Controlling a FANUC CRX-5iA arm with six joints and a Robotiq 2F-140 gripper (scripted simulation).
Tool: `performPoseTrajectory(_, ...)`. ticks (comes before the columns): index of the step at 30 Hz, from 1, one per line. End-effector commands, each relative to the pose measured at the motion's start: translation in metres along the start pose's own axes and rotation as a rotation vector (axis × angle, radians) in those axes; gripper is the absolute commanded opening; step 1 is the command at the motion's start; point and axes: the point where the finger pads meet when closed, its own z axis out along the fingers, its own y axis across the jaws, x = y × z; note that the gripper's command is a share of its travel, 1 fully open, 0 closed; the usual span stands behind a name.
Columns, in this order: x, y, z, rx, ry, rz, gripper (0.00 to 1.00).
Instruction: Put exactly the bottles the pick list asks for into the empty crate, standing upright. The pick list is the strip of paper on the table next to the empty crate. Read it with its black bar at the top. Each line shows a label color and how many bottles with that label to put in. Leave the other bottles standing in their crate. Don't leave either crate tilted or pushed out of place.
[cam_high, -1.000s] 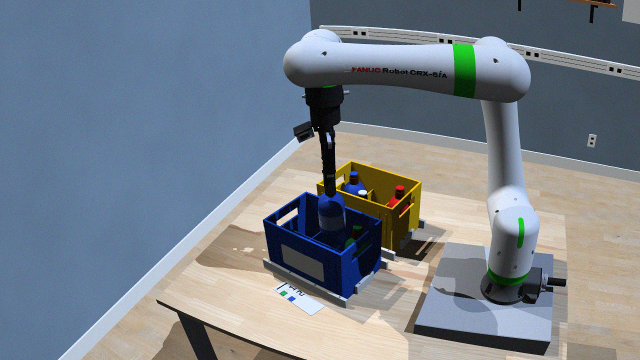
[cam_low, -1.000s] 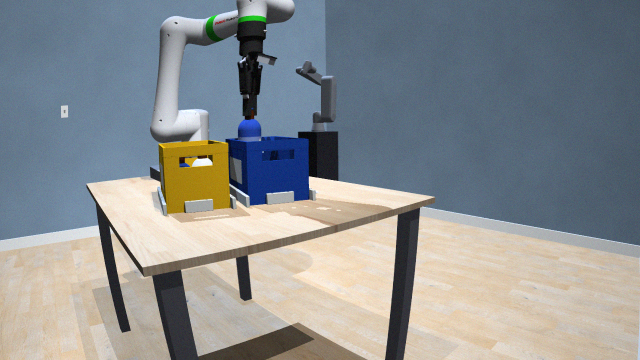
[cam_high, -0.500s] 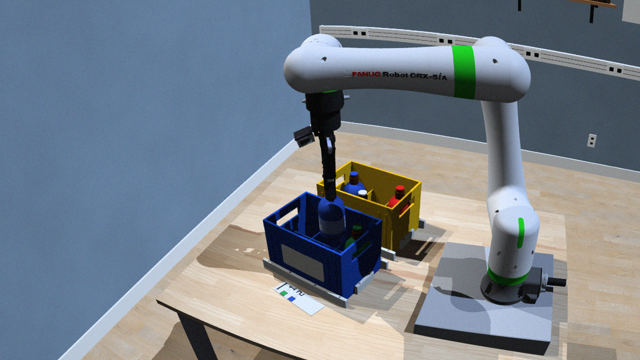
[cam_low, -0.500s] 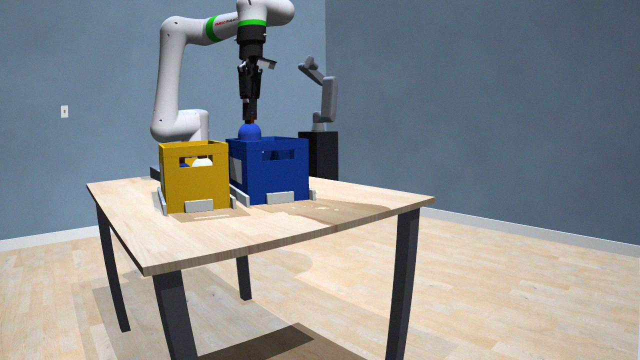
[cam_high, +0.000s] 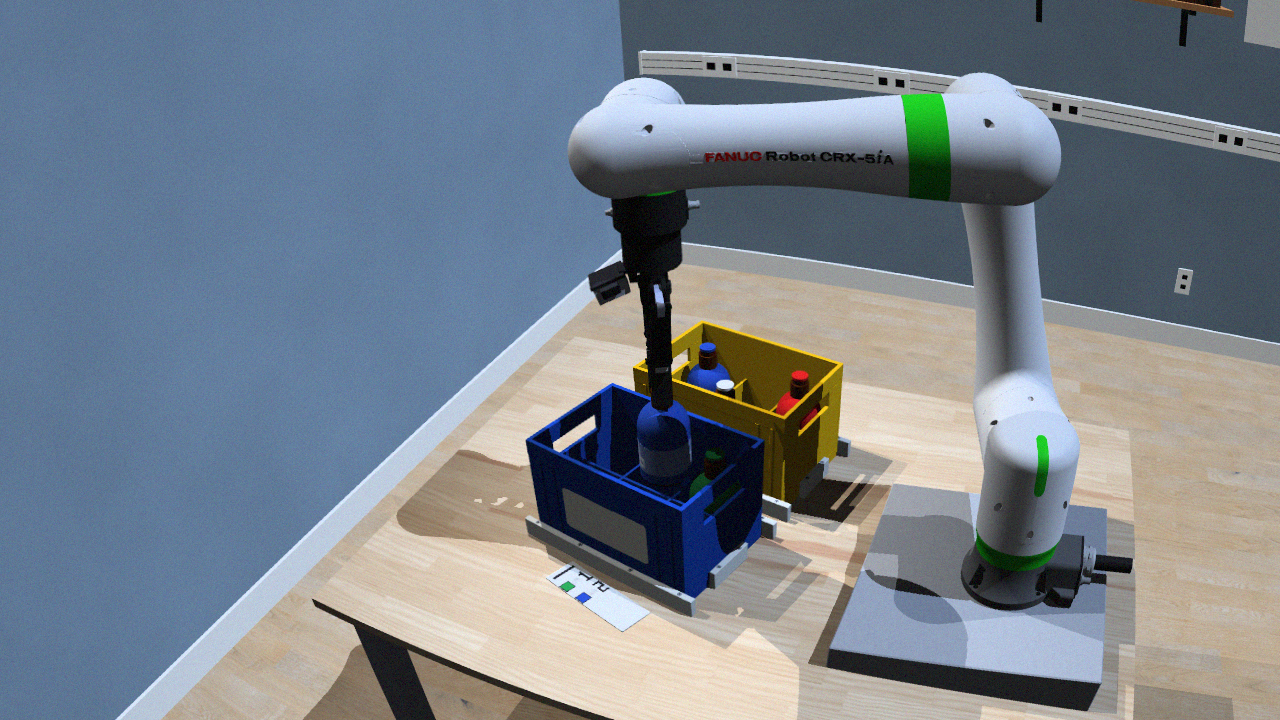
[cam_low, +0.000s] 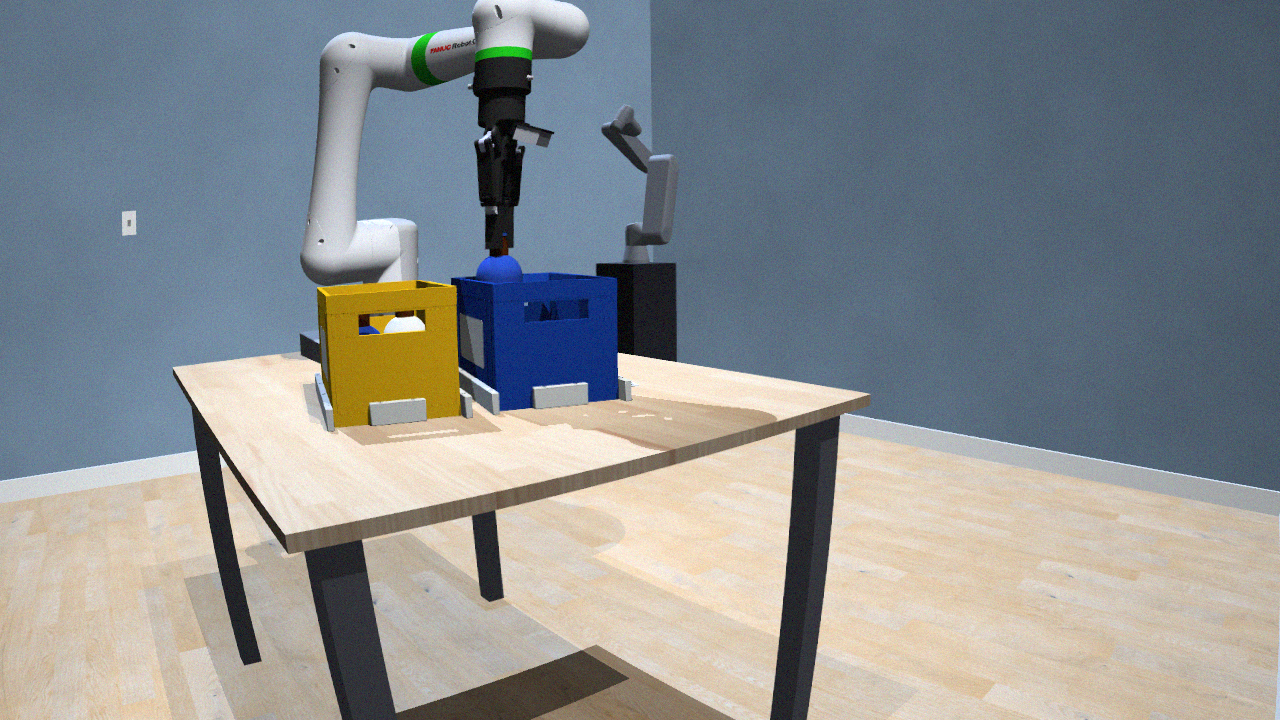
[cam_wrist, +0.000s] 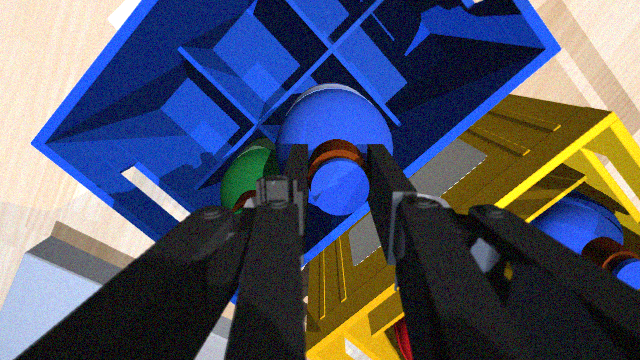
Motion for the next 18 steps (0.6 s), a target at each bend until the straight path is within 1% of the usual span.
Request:
performPoseTrajectory(1, 0.0, 0.0, 0.001, -0.002, 0.002, 0.0, 0.1)
performPoseTrajectory(18, 0.0, 0.0, 0.016, -0.002, 0.002, 0.0, 0.1)
